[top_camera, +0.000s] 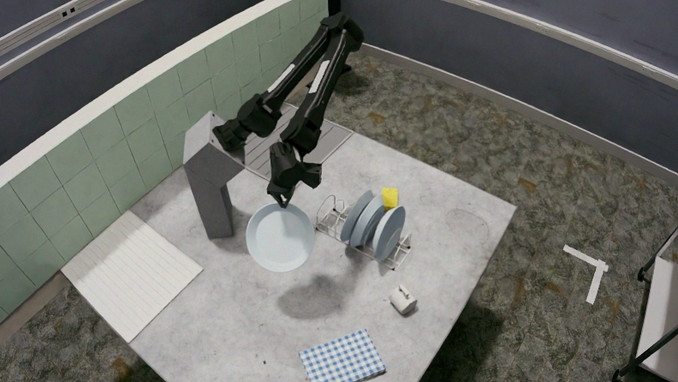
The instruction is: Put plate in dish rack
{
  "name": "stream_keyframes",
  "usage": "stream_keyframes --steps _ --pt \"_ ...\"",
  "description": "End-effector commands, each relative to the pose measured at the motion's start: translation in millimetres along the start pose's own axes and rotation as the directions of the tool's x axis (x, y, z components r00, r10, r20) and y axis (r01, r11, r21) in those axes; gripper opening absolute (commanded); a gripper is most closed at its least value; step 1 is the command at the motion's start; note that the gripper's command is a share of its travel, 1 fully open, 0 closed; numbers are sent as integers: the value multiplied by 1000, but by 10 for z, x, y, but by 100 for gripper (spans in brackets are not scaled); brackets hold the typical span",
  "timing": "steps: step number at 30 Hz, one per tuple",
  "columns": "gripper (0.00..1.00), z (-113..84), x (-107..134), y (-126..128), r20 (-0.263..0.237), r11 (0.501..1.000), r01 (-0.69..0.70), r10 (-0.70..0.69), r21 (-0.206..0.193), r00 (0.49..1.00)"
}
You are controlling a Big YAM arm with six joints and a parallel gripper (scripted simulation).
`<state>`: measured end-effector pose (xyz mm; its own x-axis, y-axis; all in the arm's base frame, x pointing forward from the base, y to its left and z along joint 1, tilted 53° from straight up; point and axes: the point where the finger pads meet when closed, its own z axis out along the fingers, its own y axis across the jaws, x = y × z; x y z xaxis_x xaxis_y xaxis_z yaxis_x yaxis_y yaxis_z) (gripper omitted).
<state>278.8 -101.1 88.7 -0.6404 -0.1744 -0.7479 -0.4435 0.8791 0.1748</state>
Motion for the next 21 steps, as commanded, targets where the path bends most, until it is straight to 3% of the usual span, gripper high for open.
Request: stream_keyframes --steps 1,5,15,21 --pt "0 -178 -202 -217 16 998 22 -23 67 1000" --pt "0 -106 -250 -152 5 998 39 -40 48 999" --pt "0 -111 -253 -171 -12 997 18 -17 69 1000" --pt "0 -43 -293 -99 -37 998 14 -12 61 999"
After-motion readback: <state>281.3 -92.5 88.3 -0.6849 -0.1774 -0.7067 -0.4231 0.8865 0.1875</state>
